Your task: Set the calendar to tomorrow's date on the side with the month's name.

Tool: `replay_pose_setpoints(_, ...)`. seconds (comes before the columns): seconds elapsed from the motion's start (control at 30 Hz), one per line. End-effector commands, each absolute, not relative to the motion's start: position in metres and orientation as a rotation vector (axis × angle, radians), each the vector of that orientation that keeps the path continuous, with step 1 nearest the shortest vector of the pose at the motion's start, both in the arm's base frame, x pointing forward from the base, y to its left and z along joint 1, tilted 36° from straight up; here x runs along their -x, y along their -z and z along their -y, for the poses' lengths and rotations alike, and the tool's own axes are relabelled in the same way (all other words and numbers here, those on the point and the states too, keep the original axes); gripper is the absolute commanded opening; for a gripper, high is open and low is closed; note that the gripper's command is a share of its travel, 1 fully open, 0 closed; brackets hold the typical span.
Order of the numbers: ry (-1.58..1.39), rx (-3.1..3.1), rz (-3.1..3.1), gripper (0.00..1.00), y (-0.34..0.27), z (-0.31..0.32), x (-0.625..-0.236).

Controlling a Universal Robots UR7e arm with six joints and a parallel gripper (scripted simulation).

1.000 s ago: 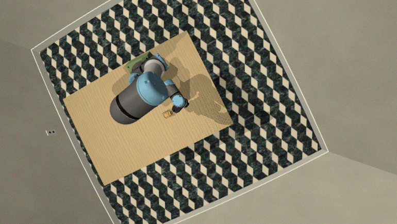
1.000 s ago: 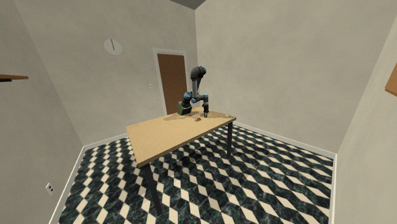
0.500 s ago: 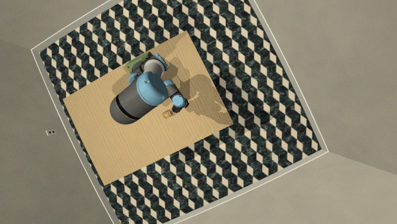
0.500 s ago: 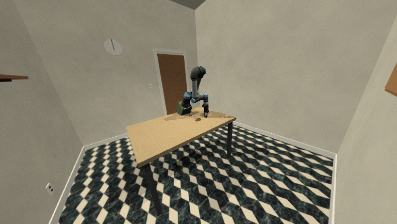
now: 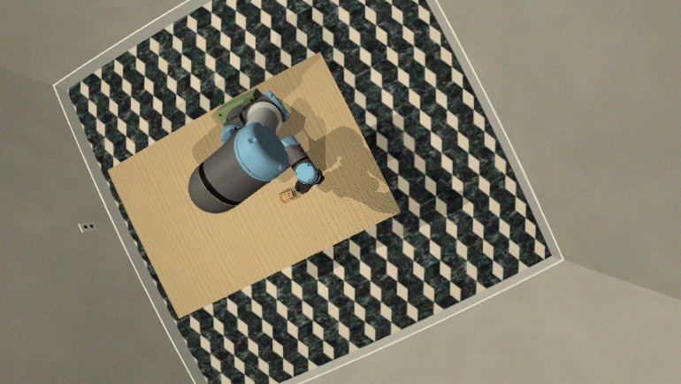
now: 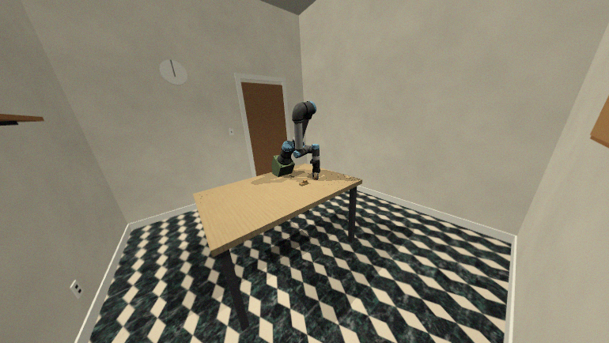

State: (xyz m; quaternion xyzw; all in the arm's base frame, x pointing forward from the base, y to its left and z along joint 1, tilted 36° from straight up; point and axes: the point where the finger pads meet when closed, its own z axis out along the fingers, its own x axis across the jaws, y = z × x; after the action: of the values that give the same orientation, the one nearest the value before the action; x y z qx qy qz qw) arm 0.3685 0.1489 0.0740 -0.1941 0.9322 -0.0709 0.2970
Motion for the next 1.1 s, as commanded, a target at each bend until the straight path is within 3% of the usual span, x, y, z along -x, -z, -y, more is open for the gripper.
replay_pose_setpoints(0.0,0.188,0.516,-2.477,0.90,-0.074,-0.149,-0.368)
replay_pose_setpoints(1.07,0.188,0.516,-2.477,0.90,-0.111,-0.150,-0.342)
